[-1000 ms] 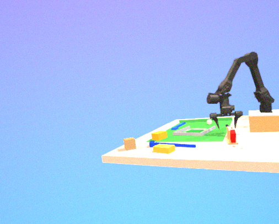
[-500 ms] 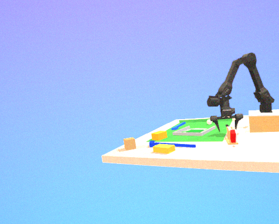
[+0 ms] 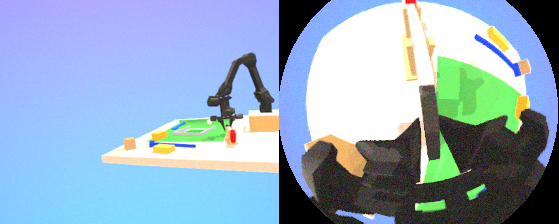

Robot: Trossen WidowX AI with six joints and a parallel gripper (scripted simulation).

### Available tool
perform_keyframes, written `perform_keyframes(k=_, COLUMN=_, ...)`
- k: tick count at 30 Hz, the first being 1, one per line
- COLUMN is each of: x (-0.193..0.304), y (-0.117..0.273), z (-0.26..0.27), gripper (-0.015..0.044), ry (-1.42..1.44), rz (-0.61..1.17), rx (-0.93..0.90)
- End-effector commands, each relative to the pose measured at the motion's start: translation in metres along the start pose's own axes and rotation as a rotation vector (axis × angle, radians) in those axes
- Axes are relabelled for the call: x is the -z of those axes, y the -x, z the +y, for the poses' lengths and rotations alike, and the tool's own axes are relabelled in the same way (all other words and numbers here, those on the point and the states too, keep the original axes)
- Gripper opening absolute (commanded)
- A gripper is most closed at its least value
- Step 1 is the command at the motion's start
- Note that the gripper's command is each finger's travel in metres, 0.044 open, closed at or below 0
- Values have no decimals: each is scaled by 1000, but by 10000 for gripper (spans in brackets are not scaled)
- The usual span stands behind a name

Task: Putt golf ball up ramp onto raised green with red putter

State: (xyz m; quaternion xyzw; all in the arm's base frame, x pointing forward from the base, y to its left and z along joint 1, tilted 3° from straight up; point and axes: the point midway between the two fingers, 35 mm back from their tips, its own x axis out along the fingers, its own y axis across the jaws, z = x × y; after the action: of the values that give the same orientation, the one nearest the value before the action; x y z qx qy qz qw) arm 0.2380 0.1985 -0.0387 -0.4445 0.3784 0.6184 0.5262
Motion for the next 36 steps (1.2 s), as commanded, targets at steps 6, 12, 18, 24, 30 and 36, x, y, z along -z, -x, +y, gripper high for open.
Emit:
perform_keyframes(k=6, x=0, y=0, z=0, gripper=6, ry=0, rz=0, rx=1)
perform_keyframes(k=12, x=-5, y=15, z=-3, gripper=0, ry=0, rz=0, rx=1)
perform_keyframes(k=18, x=-17, y=56, z=-5, gripper=0, ry=0, rz=-1, rx=0)
perform_keyframes(k=24, x=-27, y=96, z=-1, gripper=0, ry=-1, rz=0, rx=-2)
perform_keyframes(k=30, x=-21, y=91, z=-4, gripper=0, ry=-23, rz=7, rx=6)
perform_keyframes(k=36, x=2, y=101, z=-16, gripper=0, ry=-148, rz=21, rx=38)
